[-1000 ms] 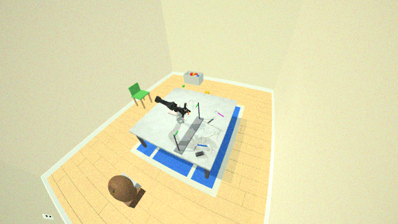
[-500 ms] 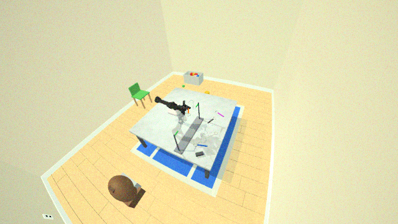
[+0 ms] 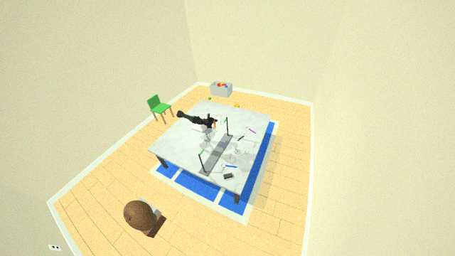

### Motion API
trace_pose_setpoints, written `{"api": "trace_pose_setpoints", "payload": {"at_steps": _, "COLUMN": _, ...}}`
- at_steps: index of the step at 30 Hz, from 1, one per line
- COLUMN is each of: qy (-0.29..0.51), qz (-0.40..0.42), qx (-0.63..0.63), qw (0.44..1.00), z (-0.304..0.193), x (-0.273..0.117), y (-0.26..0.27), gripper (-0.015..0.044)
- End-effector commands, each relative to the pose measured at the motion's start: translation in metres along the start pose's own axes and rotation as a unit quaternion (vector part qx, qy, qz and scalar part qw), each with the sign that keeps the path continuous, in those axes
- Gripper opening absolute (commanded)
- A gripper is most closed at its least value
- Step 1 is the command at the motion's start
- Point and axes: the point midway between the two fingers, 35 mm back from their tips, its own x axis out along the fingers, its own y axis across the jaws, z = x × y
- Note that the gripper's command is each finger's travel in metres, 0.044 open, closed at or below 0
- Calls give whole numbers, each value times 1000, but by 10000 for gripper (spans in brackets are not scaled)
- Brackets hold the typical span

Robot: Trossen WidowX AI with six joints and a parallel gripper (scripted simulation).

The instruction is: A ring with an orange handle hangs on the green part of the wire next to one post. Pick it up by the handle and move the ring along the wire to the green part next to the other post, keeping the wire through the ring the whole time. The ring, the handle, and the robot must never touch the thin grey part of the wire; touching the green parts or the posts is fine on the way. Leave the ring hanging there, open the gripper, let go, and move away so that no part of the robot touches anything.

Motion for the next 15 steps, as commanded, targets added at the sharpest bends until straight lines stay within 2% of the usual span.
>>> {"api": "trace_pose_setpoints", "payload": {"at_steps": 1, "qy": 4, "qz": 20, "qx": 27, "qw": 999, "z": 1, "x": -3, "y": 13, "gripper": -150}}
{"api": "trace_pose_setpoints", "payload": {"at_steps": 15, "qy": 11, "qz": 51, "qx": 81, "qw": 995, "z": 5, "x": -8, "y": 38, "gripper": -150}}
